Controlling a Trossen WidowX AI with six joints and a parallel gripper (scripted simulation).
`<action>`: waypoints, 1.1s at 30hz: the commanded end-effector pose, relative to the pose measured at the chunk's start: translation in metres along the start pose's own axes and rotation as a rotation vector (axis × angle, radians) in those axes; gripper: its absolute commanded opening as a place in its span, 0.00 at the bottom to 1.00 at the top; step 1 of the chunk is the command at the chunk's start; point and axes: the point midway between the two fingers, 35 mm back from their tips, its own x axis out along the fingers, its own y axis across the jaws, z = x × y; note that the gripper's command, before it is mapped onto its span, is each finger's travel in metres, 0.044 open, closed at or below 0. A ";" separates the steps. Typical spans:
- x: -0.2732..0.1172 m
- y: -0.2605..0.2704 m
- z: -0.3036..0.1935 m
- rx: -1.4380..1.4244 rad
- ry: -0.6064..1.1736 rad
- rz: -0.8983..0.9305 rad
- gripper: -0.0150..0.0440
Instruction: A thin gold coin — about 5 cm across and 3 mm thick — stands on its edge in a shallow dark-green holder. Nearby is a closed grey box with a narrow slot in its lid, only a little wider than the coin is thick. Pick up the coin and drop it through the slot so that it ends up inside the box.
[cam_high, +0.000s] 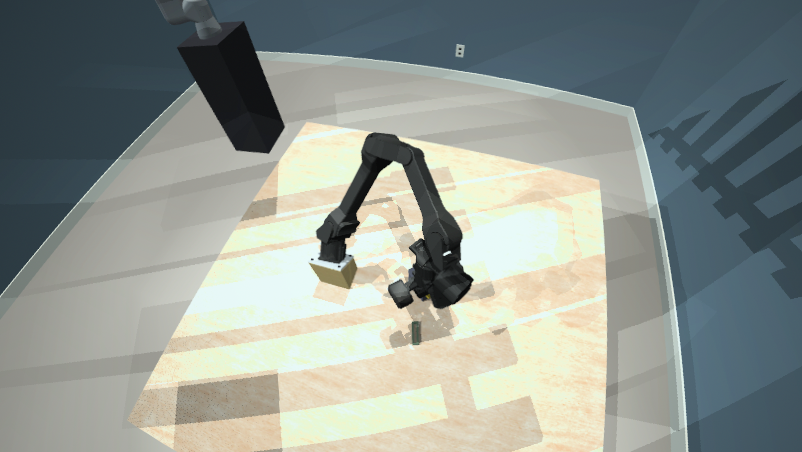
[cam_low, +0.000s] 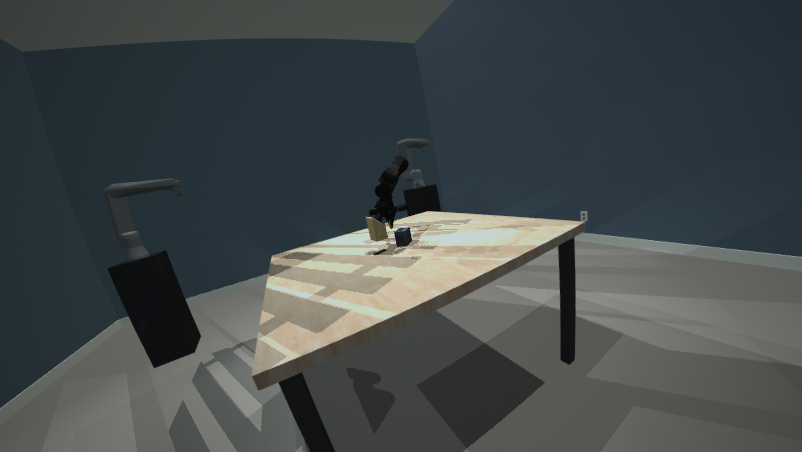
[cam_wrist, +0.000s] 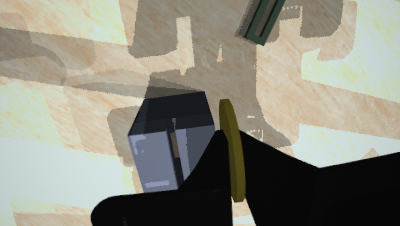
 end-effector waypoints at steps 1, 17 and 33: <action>0.000 0.008 -0.011 0.001 0.000 0.006 0.25; 0.002 0.029 -0.046 0.006 0.006 0.016 0.25; 0.003 0.028 -0.045 0.005 0.008 0.011 0.25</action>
